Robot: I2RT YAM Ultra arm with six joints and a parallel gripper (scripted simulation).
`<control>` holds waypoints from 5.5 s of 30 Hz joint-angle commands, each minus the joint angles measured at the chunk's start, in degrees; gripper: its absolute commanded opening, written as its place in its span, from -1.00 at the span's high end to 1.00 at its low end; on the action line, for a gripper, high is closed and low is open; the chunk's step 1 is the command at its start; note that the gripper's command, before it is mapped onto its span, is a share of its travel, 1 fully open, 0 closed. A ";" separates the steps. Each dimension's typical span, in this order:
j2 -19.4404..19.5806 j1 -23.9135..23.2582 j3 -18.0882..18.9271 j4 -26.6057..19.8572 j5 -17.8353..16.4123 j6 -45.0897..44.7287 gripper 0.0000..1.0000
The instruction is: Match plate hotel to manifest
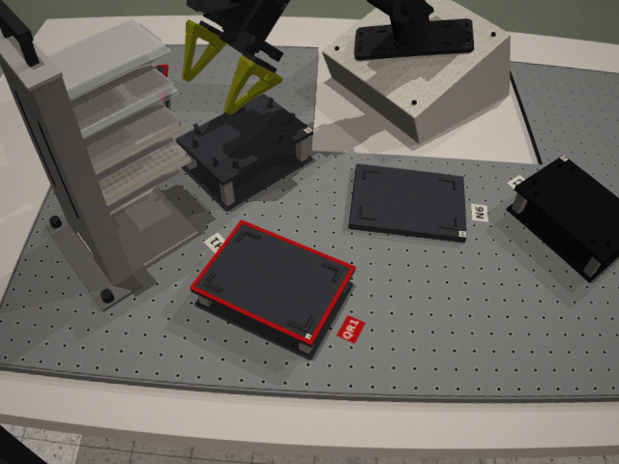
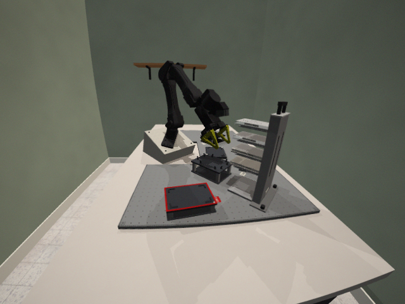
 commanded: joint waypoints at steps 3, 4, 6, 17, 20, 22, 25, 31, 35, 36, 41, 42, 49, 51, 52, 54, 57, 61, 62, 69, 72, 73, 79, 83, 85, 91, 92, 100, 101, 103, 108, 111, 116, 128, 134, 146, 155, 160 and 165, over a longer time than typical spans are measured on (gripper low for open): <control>1.81 0.74 2.76 1.50 0.56 0.61 -1.00; 1.81 0.74 2.76 1.50 0.56 0.61 -1.00; 2.55 0.61 3.27 1.75 0.65 0.64 -1.00; 6.15 1.13 5.98 2.66 1.05 0.82 -1.00; 6.79 1.28 6.49 2.80 1.11 0.85 -1.00; 7.20 1.41 6.80 2.62 1.07 0.87 -1.00; 8.08 1.32 7.53 3.06 1.24 0.91 -1.00; 9.94 1.51 9.11 3.36 1.42 0.99 -1.00; 11.17 1.84 10.19 3.41 1.50 1.04 -1.00; 11.48 1.77 10.46 3.44 1.51 1.05 -1.00; 12.44 1.79 11.31 3.20 1.63 1.09 -1.00; 12.71 1.91 11.57 3.32 1.66 1.10 -1.00; 14.75 2.16 13.52 3.57 1.83 1.18 -1.00; 15.34 2.23 14.08 3.56 1.83 1.20 -1.00; 15.63 2.18 14.37 3.55 1.84 1.21 -1.00; 15.93 2.06 14.66 3.54 1.91 1.22 -1.00; 16.56 2.18 15.27 3.21 1.95 1.24 -1.00; 15.73 1.78 14.24 3.14 1.69 0.90 -1.00; 15.73 1.78 14.24 3.14 1.69 0.90 -1.00; 15.73 1.78 14.24 3.14 1.69 0.90 -0.70; 15.73 1.78 14.24 3.14 1.69 0.90 -0.70; 15.73 1.78 14.24 3.14 1.69 0.90 -0.70; 15.73 1.78 14.24 3.14 1.69 0.90 -0.70; 15.73 1.78 14.24 3.14 1.69 0.90 -0.70; 15.73 1.78 14.24 3.14 1.69 0.90 -0.70; 15.73 1.78 14.24 3.14 1.69 0.90 -0.70; 15.17 2.19 15.42 2.73 1.87 1.24 -0.70; 14.38 2.17 15.62 1.96 1.85 1.24 -0.70; 14.38 2.17 15.62 1.96 1.85 1.24 -0.70; 14.38 2.17 15.62 1.96 1.85 1.24 -0.70; 14.39 2.17 15.62 1.96 1.85 1.24 -0.70; 14.39 2.17 15.62 1.96 1.85 1.24 -0.70; 14.39 2.17 15.62 1.96 1.85 1.24 -0.70; 12.36 1.34 11.09 1.96 1.36 1.00 -0.70; 10.58 0.89 9.41 1.83 1.07 0.81 -0.70; 7.56 0.59 6.71 1.48 0.80 0.44 -0.70; 4.74 0.28 4.36 0.99 0.52 0.18 -0.70; 3.77 0.17 3.61 0.77 0.41 0.14 -0.70; 2.15 -0.01 2.35 0.40 0.25 0.06 -0.70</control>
